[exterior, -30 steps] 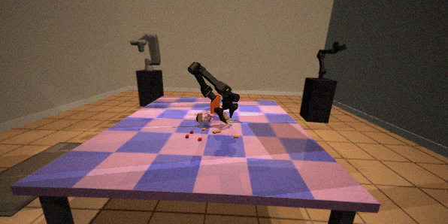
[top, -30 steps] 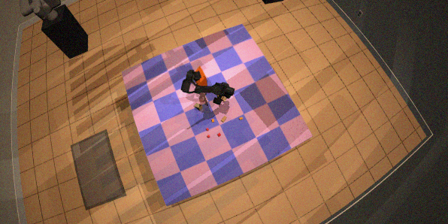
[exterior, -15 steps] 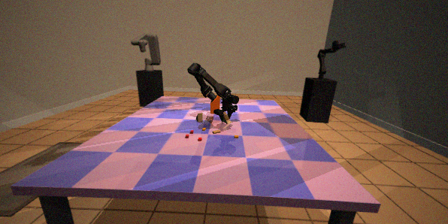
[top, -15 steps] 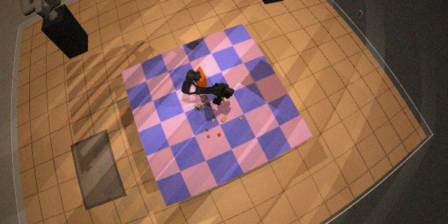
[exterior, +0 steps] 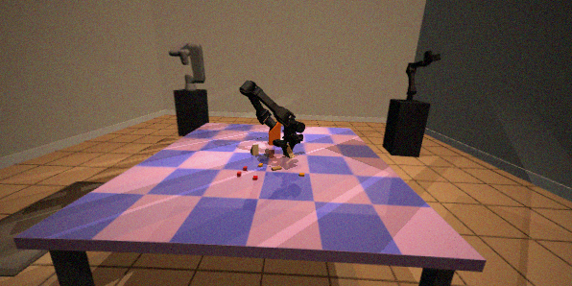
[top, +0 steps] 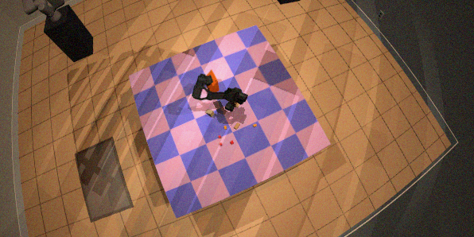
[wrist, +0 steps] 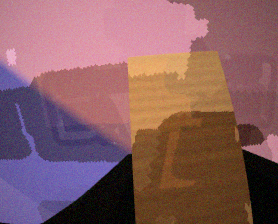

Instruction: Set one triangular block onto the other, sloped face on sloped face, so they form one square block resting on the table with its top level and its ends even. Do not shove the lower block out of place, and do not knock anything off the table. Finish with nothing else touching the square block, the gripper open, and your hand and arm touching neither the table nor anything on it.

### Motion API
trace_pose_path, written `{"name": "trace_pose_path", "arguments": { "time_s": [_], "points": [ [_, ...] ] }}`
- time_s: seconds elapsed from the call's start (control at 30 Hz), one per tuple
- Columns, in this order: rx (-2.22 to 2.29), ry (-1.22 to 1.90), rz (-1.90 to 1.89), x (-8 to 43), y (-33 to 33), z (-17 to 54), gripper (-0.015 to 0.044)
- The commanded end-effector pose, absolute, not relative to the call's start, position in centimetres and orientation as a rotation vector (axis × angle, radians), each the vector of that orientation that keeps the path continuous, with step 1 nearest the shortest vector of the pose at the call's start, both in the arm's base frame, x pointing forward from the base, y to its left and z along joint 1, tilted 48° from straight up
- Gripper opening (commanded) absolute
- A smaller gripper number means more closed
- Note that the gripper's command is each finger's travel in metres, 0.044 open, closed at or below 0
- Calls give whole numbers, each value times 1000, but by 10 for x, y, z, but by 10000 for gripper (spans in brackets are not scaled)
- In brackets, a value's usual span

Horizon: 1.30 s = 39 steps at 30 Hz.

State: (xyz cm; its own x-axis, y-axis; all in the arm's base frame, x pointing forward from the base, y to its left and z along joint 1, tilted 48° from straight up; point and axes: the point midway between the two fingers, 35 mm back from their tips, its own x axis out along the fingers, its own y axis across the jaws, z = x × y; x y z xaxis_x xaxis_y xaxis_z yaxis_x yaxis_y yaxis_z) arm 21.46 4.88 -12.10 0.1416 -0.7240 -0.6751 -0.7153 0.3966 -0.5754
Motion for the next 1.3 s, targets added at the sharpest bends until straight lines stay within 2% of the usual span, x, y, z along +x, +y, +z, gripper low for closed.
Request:
{"name": "trace_pose_path", "arguments": {
  "time_s": [0.0,0.2,0.73,1.27],
  "points": [
    [-1321,1571,-9,214,52,-118,0],
    [-1316,1572,-9,211,70,-101,0],
    [-1353,1584,18,209,68,-102,0],
    [-1650,1633,339,209,69,-102,0]
  ]
}}
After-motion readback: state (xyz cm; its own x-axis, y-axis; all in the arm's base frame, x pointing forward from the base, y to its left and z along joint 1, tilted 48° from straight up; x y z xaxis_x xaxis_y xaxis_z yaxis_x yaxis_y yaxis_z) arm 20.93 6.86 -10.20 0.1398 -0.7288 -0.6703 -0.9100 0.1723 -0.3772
